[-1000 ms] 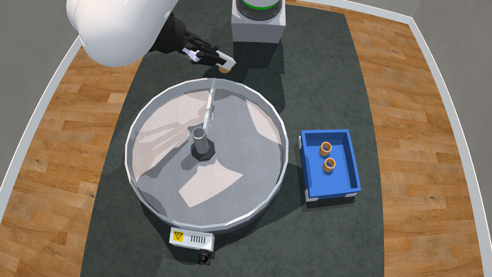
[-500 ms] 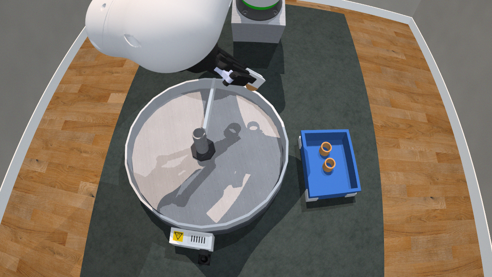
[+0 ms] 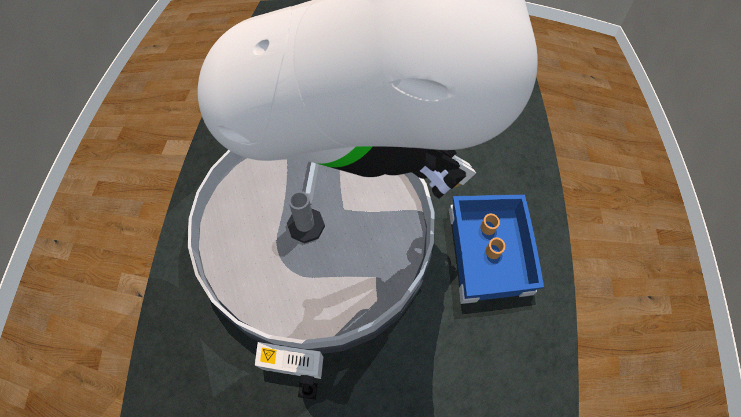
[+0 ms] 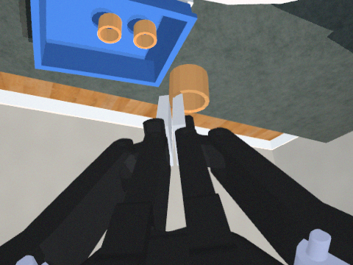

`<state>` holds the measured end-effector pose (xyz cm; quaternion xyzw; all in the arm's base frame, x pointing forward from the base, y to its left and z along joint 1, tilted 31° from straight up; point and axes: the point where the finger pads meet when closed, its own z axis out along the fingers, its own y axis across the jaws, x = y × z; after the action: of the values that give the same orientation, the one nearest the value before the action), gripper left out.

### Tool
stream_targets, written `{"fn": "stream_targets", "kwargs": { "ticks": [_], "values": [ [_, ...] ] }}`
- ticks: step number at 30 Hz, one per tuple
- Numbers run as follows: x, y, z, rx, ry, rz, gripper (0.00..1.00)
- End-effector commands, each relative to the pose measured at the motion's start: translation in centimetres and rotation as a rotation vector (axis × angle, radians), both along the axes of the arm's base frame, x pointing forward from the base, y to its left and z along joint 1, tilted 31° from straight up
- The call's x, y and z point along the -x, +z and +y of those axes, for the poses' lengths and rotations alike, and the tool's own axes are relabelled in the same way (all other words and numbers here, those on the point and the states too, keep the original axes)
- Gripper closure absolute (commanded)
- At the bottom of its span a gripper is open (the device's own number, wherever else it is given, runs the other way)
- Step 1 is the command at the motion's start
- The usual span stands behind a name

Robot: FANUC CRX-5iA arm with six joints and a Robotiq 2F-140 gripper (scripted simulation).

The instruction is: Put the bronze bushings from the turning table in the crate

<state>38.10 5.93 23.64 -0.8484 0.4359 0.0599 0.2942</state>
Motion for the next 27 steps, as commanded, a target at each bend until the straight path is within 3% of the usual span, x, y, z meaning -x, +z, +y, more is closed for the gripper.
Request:
{"fn": "stream_targets", "kwargs": {
  "ticks": [1,8,17,27],
  "values": [
    [-3.3,1.5,3.6,0.012,-0.004,0.006,1.0],
    [-7.2,3.6,8.2,0.012,-0.004,0.006,1.0],
    [-9.0,4.6,10.4,0.012,-0.004,0.006,1.0],
    [-9.2,4.7,10.6,0.012,-0.004,0.006,1.0]
  ]
}}
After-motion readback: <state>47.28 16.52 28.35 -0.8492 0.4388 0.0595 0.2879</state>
